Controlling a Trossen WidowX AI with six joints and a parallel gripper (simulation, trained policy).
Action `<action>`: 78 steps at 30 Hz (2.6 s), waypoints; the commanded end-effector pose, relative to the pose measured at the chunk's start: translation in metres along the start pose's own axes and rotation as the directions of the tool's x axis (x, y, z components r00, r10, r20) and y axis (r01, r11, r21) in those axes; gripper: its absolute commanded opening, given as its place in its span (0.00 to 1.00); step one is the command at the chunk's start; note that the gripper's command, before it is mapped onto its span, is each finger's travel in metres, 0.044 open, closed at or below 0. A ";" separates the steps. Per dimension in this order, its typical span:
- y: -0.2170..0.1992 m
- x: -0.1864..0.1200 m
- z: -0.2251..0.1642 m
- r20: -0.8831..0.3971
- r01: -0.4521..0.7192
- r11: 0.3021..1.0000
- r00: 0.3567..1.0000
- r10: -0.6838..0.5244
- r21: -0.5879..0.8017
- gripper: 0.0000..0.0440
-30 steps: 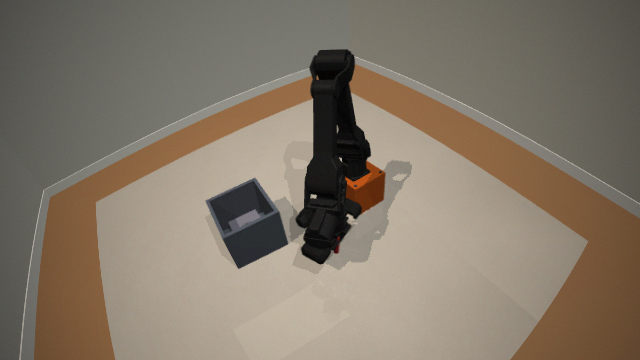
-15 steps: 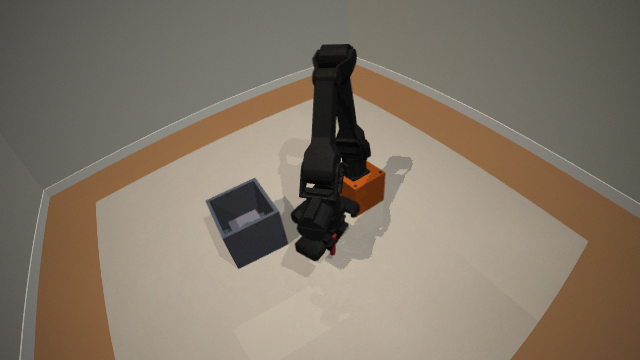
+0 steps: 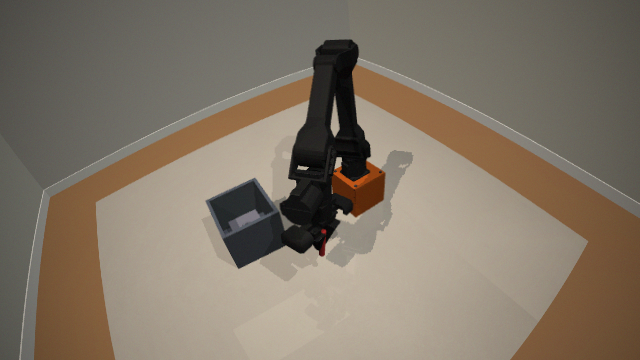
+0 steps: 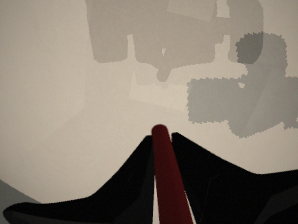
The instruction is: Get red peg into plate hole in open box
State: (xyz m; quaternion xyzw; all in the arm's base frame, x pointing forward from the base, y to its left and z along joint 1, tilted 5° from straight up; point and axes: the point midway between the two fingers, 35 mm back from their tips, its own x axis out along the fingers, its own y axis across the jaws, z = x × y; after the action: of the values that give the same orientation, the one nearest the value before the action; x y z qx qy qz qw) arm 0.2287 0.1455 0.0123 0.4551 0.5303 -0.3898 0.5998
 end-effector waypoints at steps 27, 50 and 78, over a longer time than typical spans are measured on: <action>0.064 -0.089 0.084 0.099 -0.128 0.992 0.987 0.129 -0.014 0.00; 0.055 -0.088 0.166 0.147 -0.023 0.999 0.989 0.018 0.029 0.00; 0.044 -0.035 0.224 0.084 0.058 0.997 0.995 -0.062 0.053 0.00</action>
State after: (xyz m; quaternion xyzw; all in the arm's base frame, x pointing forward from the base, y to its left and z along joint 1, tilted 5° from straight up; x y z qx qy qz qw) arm 0.3279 -0.0545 0.0647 0.4367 0.5024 -0.4435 0.6001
